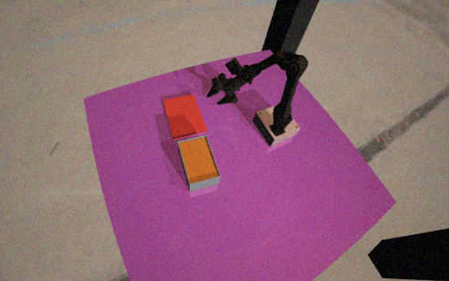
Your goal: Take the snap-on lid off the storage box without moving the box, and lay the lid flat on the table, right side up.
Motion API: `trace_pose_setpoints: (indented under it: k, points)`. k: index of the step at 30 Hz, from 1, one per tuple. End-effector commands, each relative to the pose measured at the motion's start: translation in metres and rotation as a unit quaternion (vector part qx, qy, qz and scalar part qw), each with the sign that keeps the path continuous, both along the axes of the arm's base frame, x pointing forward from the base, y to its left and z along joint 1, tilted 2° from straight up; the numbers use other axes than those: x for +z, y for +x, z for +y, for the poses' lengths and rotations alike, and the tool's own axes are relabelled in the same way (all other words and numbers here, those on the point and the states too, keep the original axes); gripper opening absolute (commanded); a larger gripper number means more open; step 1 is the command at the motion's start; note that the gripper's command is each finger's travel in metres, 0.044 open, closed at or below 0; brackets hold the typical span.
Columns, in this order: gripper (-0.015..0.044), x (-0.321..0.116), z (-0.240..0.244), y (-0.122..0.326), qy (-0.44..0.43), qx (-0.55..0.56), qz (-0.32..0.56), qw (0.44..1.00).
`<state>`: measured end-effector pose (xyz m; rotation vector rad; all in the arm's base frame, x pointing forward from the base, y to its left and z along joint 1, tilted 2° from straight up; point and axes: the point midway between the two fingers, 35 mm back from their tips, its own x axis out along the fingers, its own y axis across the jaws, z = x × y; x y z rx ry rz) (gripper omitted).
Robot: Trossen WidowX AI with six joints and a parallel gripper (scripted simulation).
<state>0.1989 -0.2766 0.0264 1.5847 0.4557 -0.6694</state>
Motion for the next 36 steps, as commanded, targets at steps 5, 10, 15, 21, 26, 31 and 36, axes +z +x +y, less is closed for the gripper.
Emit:
trace_pose_setpoints:
  k: [5, 10, 15, 21, 26, 31, 36]
  points:
    - [0.0440, 0.021, -0.003, -0.004, -0.010, 0.002, -0.005, 1.000]
    - [0.0440, 0.030, -0.003, -0.008, -0.011, 0.002, -0.005, 1.000]
    - [0.0440, 0.040, -0.003, -0.011, -0.011, 0.002, -0.005, 1.000]
    - [0.0440, 0.051, -0.002, -0.015, -0.011, 0.002, -0.005, 1.000]
    - [0.0440, 0.055, -0.002, -0.017, -0.011, 0.002, -0.005, 1.000]
    - [0.0440, 0.048, 0.000, -0.017, -0.010, 0.002, -0.005, 1.000]
    - [0.0440, 0.048, 0.000, -0.017, -0.010, 0.002, -0.005, 1.000]
